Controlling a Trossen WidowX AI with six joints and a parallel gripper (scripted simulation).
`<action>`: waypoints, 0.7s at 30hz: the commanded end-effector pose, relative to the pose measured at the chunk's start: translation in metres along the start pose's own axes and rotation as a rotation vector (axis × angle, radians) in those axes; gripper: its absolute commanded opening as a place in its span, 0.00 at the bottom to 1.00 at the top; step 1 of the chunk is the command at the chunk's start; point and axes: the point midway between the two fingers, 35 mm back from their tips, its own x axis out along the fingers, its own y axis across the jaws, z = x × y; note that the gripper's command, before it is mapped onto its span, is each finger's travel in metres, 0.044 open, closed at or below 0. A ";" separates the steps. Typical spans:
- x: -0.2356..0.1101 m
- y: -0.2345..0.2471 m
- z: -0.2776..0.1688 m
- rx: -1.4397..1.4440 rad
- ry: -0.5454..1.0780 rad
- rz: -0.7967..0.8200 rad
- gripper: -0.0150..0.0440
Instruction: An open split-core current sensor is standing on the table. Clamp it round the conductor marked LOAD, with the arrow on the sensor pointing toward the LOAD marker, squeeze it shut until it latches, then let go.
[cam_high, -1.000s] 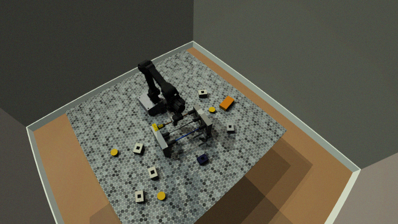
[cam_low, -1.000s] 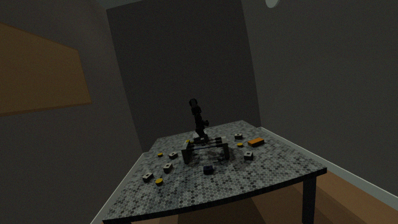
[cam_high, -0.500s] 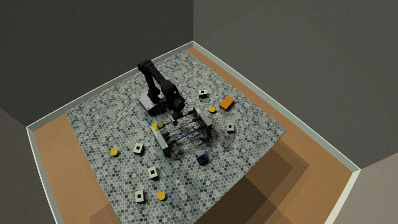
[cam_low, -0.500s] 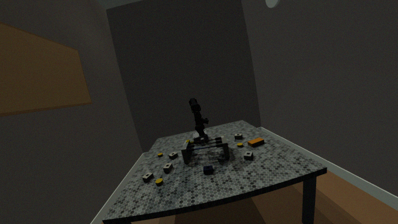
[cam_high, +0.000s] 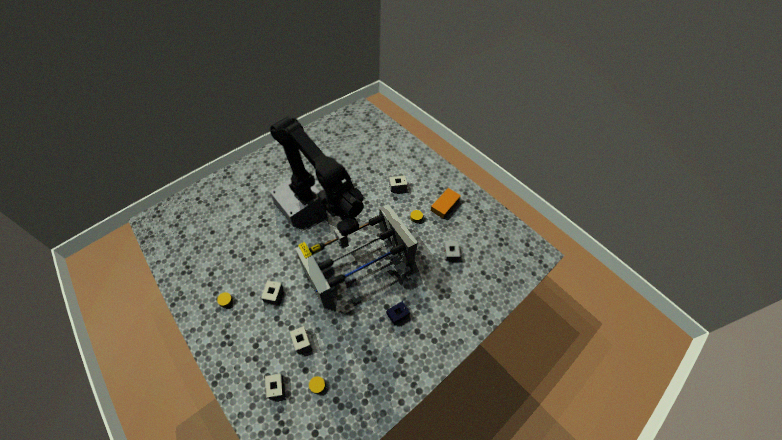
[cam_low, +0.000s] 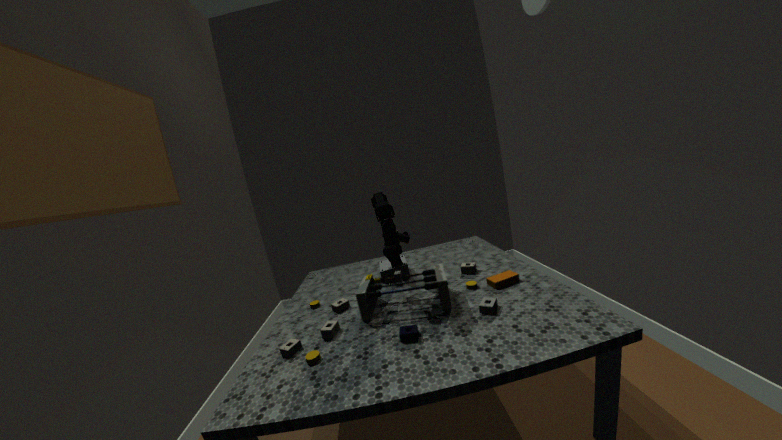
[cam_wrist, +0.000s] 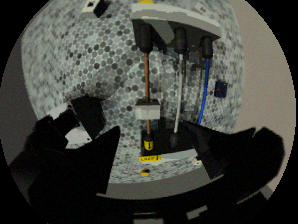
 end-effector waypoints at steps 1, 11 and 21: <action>0.000 0.000 0.001 0.006 -0.003 0.002 1.00; 0.000 0.000 0.001 0.006 -0.003 0.002 1.00; 0.009 0.040 -0.041 0.213 -0.208 0.065 1.00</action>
